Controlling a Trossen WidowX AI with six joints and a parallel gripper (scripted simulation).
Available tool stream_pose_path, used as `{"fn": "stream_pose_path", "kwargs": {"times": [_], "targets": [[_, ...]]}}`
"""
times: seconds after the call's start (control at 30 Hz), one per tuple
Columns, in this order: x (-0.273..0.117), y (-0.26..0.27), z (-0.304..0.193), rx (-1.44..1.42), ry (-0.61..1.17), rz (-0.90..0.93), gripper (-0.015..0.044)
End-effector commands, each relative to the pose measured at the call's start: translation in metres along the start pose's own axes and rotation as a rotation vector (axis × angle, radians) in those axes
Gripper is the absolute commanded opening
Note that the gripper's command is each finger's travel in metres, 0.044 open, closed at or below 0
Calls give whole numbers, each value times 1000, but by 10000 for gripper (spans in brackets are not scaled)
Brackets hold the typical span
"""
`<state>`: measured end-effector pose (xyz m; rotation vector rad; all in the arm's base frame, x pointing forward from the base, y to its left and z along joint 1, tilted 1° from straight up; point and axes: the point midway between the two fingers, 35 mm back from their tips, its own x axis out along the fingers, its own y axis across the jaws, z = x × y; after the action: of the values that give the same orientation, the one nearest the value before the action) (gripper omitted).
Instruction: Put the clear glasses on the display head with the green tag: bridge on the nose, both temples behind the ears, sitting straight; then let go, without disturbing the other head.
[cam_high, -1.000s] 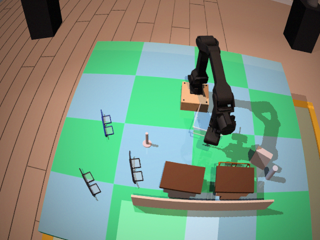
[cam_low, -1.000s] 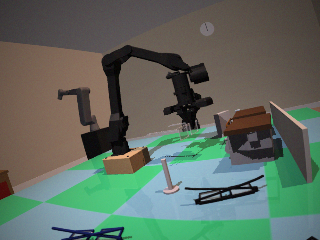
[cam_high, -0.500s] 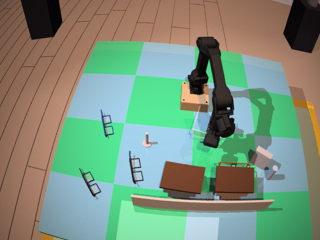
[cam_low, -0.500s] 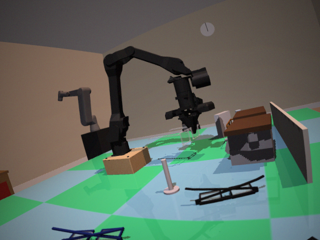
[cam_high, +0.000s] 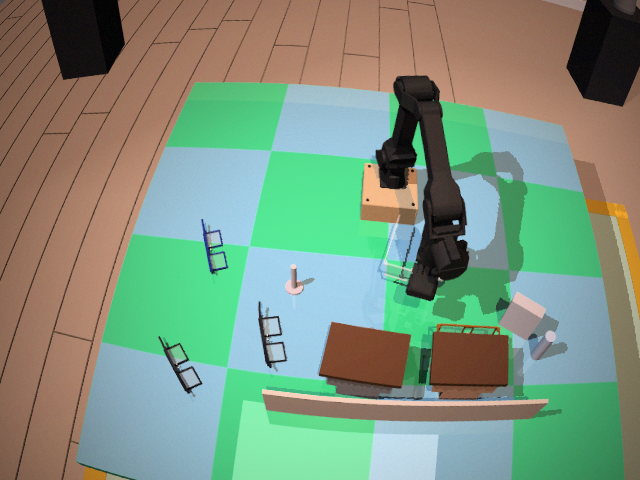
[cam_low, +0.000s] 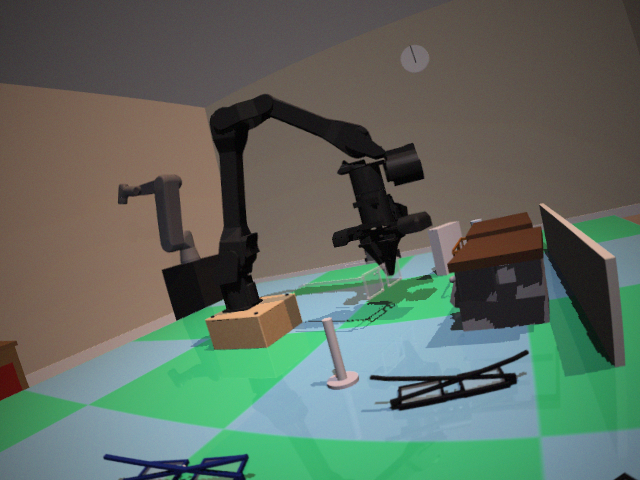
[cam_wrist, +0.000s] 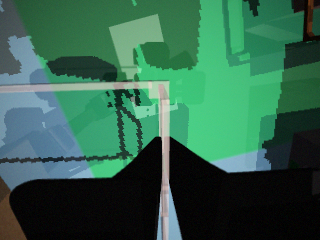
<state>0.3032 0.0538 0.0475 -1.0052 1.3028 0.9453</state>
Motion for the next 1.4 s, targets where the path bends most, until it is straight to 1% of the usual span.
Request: {"fn": "stream_pose_path", "kwargs": {"times": [0.0,1.37], "targets": [[7,1,-1,-5,7,5,0],[48,6,-3,-20,7,5,0]]}}
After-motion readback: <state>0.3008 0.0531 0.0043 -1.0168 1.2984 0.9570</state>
